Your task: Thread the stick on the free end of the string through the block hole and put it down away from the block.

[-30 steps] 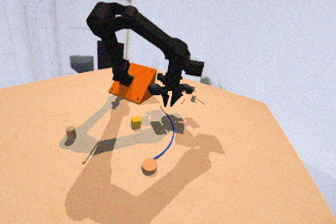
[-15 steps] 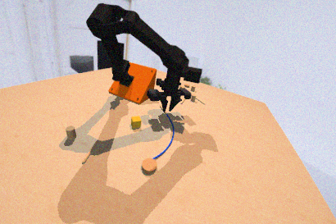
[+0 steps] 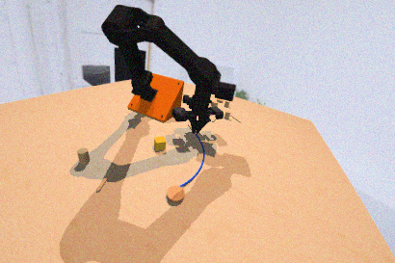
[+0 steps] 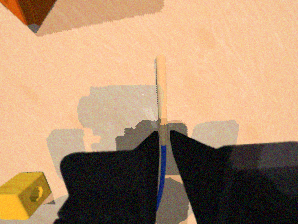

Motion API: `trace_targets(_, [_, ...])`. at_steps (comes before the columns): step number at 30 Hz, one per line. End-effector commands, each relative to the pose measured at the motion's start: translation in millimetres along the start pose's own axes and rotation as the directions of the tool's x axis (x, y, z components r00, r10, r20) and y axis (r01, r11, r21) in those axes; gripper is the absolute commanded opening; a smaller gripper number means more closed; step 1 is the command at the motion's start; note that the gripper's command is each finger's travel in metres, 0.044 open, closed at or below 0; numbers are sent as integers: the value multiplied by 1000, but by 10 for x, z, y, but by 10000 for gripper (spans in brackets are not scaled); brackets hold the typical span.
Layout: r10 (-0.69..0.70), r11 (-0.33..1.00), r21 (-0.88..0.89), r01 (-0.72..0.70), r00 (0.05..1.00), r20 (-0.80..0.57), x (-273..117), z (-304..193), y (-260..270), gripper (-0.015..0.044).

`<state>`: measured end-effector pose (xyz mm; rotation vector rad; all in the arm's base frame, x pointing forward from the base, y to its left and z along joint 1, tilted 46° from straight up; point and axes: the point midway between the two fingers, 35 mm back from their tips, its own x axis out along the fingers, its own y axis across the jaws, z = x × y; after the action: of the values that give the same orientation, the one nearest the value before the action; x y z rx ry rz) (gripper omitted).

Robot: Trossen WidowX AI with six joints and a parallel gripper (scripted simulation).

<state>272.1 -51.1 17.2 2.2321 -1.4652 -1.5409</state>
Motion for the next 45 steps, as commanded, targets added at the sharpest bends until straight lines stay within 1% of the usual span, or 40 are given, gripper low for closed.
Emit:
trace_targets(1, [0,1000,1,0,1000,0,-2,-2,-1,0])
trace_targets(10, [-1,1000,1,1,1000,0,-20,-3,-3,0])
trace_targets(45, [-3,1000,0,3,1000,3,-465,-3,-19,0])
